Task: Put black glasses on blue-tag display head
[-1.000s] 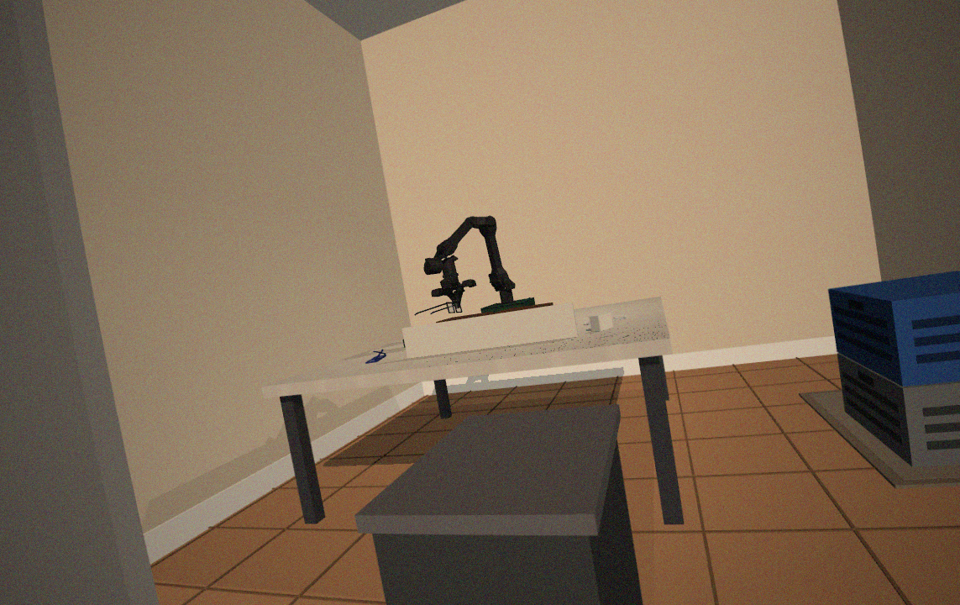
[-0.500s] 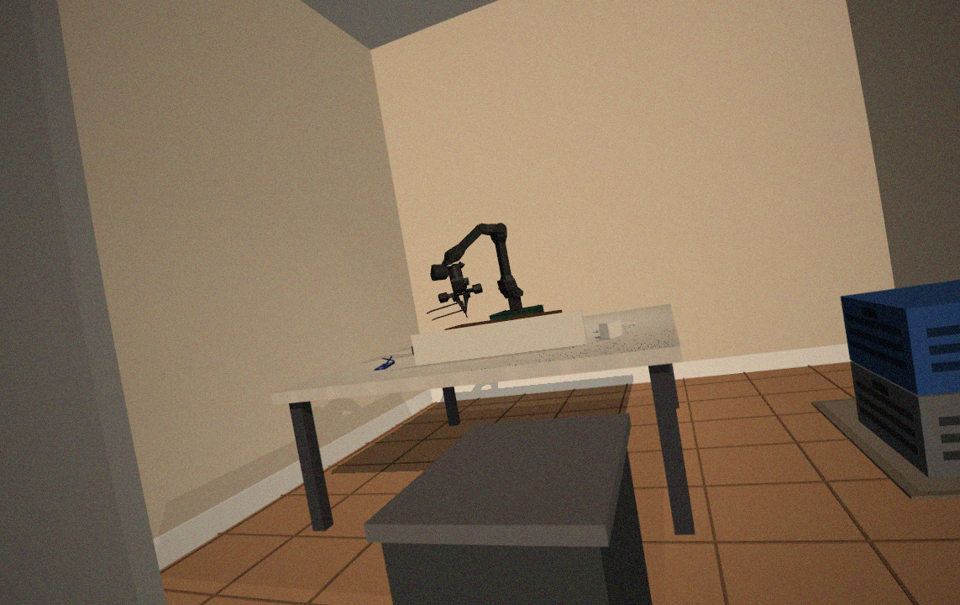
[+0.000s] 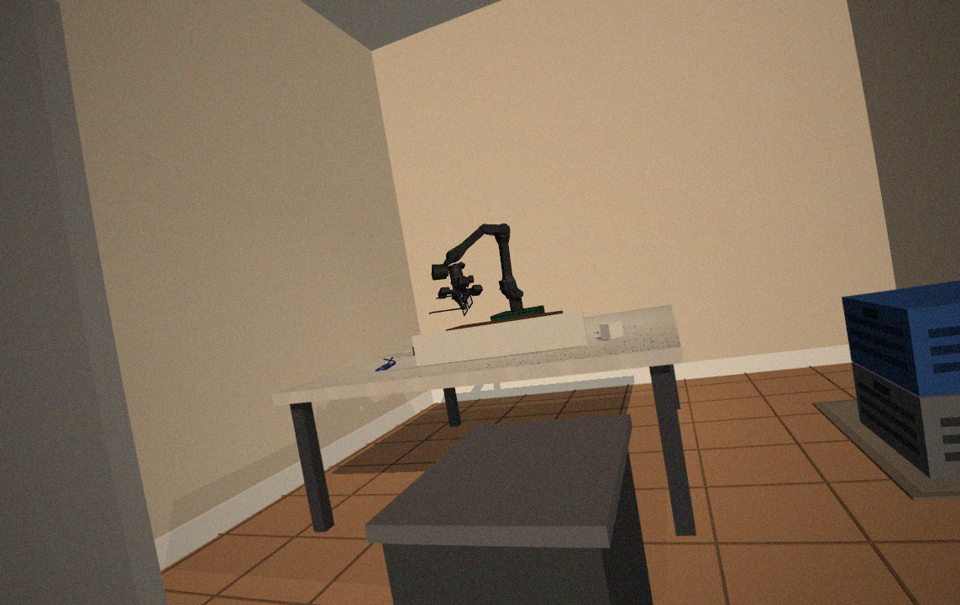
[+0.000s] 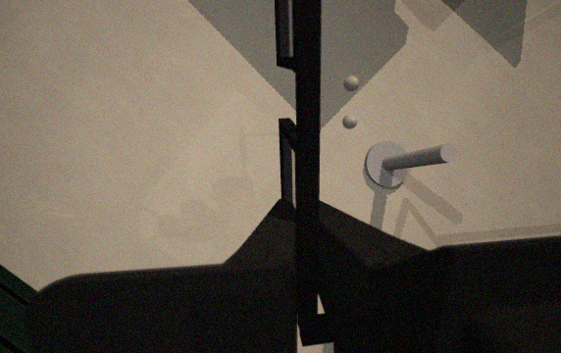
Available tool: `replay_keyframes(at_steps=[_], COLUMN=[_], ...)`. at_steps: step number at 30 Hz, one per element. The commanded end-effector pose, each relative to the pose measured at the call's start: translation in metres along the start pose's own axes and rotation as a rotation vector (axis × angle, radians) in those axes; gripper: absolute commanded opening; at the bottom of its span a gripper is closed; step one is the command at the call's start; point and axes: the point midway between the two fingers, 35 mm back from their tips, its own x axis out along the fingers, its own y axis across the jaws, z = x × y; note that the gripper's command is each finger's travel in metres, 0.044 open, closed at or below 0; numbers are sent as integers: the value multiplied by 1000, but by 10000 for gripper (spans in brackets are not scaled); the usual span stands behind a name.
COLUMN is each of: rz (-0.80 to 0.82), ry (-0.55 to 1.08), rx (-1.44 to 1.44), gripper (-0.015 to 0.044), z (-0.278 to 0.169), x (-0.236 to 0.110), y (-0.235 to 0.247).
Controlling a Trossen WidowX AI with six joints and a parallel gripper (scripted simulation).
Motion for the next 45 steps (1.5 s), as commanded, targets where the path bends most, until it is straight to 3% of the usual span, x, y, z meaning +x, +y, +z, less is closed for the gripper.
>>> replay_keyframes(at_steps=[1, 18, 34, 45], rz=[-24, -191, -401, -401], ry=[-39, -116, -80, -74], rx=[-121, -576, -1007, -1004], gripper=[0, 0, 0, 0], z=[-3, -15, -24, -25], x=[-6, -31, -57, -58], y=[2, 5, 8, 7])
